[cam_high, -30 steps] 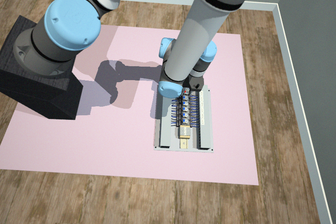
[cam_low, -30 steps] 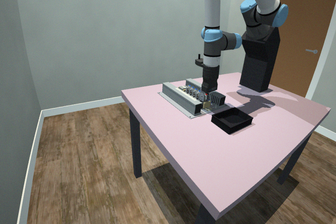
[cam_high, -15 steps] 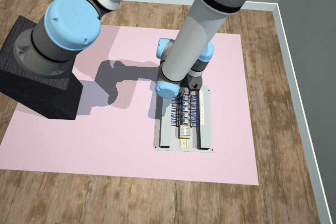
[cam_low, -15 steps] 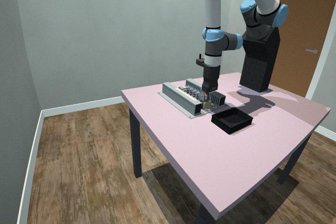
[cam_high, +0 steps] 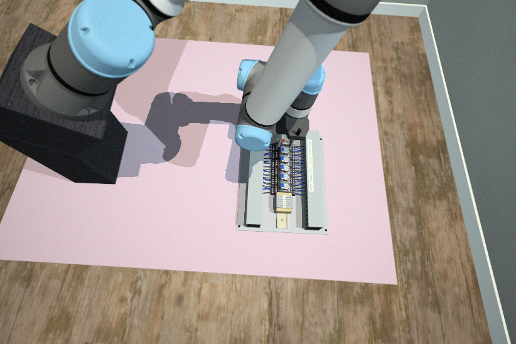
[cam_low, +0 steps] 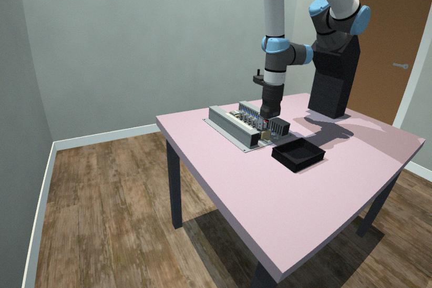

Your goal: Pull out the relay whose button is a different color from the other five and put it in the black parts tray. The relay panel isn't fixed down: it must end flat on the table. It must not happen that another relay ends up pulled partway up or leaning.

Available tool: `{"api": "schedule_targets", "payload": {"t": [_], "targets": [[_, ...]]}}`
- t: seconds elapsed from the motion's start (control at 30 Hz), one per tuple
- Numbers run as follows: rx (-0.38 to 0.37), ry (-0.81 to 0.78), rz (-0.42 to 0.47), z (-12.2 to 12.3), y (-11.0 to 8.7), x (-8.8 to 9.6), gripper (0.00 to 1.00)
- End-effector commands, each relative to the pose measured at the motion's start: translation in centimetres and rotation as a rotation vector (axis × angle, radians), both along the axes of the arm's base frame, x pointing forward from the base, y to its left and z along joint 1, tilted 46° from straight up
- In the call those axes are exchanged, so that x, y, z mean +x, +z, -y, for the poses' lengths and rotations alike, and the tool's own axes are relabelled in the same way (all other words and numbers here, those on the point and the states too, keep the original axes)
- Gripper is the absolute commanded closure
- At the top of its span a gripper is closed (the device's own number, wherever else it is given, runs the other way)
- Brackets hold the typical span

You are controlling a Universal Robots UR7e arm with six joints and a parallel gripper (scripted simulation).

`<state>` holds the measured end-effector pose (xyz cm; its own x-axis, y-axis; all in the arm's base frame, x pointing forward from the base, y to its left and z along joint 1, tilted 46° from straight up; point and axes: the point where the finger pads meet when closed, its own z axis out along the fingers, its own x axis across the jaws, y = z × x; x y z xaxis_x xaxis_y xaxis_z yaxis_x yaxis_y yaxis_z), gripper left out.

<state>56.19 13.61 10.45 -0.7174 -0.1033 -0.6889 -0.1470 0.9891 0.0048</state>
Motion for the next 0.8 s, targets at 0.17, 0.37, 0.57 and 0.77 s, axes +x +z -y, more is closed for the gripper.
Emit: {"api": "schedule_targets", "payload": {"t": [0.17,0.37,0.57,0.77], "targets": [[0.003,0.0,0.022,0.0,0.03,-0.04,1.0],[0.004,0.0,0.026,0.0,0.03,-0.05,1.0],[0.005,0.0,0.034,0.0,0.01,-0.06,1.0],[0.007,0.0,0.05,0.01,-0.01,-0.11,1.0]]}}
